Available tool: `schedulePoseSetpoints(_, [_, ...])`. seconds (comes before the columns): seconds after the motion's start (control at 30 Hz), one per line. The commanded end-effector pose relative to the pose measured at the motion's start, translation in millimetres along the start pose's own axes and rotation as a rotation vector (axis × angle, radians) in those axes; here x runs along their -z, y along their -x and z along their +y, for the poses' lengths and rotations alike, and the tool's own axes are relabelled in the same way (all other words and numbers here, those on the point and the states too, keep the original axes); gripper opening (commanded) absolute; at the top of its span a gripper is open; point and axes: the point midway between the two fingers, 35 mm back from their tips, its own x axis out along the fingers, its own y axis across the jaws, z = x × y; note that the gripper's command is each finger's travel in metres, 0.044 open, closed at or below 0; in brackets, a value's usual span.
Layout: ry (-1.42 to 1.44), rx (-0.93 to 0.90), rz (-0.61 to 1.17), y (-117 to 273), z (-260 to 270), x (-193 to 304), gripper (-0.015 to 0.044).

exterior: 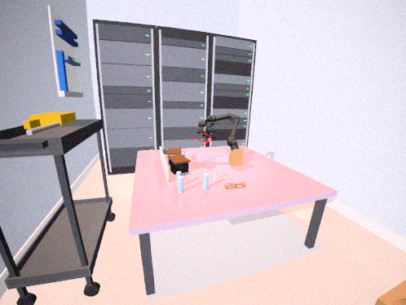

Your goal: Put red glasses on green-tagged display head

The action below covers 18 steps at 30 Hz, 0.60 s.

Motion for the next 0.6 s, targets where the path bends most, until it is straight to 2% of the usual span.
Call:
schedulePoseSetpoints(0.0, [0.093, 0.041, 0.007, 10, 1, 3, 0.0])
schedulePoseSetpoints(0.57, [0.56, 0.183, 0.112, 50, 13, 13, 0.0])
